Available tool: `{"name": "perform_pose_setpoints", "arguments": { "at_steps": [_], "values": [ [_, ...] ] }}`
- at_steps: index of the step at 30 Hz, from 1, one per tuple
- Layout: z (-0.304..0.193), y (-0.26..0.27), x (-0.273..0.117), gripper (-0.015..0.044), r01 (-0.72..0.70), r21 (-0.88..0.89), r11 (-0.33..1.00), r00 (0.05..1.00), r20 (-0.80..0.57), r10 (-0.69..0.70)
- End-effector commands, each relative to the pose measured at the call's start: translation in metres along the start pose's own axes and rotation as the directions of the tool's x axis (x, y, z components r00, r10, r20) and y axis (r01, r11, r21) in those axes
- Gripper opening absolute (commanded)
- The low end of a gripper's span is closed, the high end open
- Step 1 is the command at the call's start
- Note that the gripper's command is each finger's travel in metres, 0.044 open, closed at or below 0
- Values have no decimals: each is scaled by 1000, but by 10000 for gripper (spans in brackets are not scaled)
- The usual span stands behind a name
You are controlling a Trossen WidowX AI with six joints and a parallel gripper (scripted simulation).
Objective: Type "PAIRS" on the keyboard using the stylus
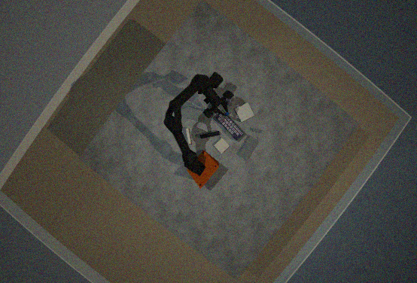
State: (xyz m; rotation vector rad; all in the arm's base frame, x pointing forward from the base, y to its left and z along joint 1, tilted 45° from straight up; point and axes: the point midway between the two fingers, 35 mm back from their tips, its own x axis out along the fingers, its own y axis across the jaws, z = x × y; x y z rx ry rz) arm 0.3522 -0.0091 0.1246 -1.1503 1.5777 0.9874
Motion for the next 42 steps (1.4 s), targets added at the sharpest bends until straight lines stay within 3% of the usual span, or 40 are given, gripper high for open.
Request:
{"name": "perform_pose_setpoints", "arguments": {
  "at_steps": [1, 8, 11, 23, 34, 37, 42],
  "values": [
    [-7, 1, -7, 81, 10, -2, 1000, 1000, 0, -10],
    [-5, 0, -4, 65, 6, 4, 1000, 1000, 2, -6],
    [-6, 1, -3, 0, 6, 3, 1000, 1000, 2, -6],
    [-21, 19, 13, 0, 9, -2, 1000, 1000, -2, -9],
    [-4, 20, 23, 0, 8, -2, 1000, 1000, -1, -8],
    [-2, 19, 24, 79, 9, -2, 1000, 1000, -1, -9],
    [0, 19, 25, 81, 9, -2, 1000, 1000, -1, -9]
  ]
}}
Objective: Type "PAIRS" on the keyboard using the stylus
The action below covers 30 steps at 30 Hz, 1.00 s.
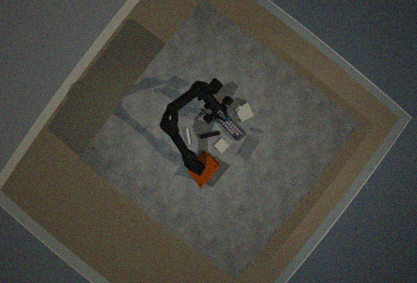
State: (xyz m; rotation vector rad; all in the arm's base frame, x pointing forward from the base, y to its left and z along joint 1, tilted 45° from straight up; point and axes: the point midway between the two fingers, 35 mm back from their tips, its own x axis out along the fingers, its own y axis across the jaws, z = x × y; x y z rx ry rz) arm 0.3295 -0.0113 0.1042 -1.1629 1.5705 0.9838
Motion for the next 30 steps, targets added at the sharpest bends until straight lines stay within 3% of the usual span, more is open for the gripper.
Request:
{"name": "perform_pose_setpoints", "arguments": {
  "at_steps": [1, 30],
  "values": [
    [1, 0, 1, 81, -2, 3, 1000, 1000, 2, 2],
    [11, 0, 7, 81, -2, 3, 1000, 1000, 2, 2]
  ]
}}
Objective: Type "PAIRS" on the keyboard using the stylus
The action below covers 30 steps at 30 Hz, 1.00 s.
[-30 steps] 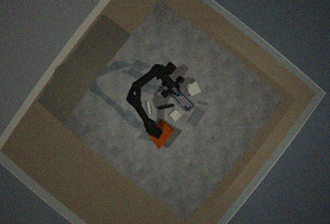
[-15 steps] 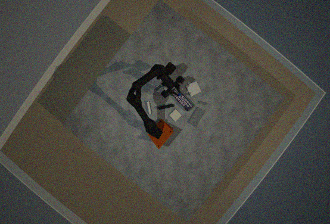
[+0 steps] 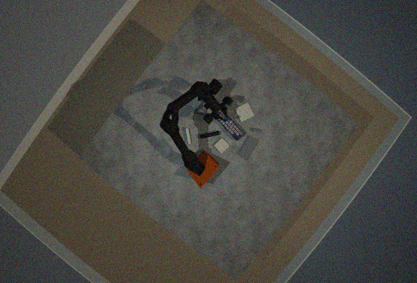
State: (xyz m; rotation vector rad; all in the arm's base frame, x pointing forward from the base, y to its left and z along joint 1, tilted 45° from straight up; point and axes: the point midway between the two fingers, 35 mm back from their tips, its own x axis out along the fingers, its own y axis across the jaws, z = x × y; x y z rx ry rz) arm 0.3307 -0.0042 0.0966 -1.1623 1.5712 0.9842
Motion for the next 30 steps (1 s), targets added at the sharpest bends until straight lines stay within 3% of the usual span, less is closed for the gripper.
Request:
{"name": "perform_pose_setpoints", "arguments": {
  "at_steps": [1, 30],
  "values": [
    [2, 0, 2, 81, -1, 3, 1000, 1000, 3, 1],
    [-3, -1, -2, 81, -1, 3, 1000, 1000, 2, 1]
  ]
}}
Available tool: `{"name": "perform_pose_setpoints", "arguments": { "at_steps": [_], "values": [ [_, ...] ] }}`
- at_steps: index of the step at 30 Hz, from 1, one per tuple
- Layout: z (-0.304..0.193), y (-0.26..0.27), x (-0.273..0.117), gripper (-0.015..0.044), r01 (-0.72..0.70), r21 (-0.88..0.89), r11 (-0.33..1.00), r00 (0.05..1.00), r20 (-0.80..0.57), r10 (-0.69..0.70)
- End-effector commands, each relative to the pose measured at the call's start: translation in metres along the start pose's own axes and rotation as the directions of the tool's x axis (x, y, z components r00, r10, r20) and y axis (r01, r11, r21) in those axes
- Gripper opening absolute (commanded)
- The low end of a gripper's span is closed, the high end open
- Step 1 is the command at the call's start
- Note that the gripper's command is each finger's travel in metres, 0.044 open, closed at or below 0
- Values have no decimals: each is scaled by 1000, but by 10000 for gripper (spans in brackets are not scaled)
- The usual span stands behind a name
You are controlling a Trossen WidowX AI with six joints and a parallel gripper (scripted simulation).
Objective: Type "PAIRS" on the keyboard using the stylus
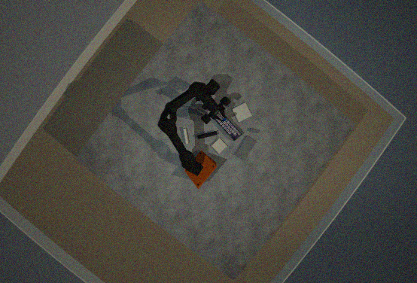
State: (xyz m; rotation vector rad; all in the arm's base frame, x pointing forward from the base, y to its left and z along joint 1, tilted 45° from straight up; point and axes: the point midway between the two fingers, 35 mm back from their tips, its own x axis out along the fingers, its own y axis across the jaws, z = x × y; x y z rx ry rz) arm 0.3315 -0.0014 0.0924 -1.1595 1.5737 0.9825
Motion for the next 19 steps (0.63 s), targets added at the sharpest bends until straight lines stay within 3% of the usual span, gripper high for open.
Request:
{"name": "perform_pose_setpoints", "arguments": {
  "at_steps": [1, 19],
  "values": [
    [-12, 0, -8, 81, 0, 0, 1000, 1000, 3, 0],
    [-28, 0, -16, 81, -3, 3, 1000, 1000, 5, 3]
  ]
}}
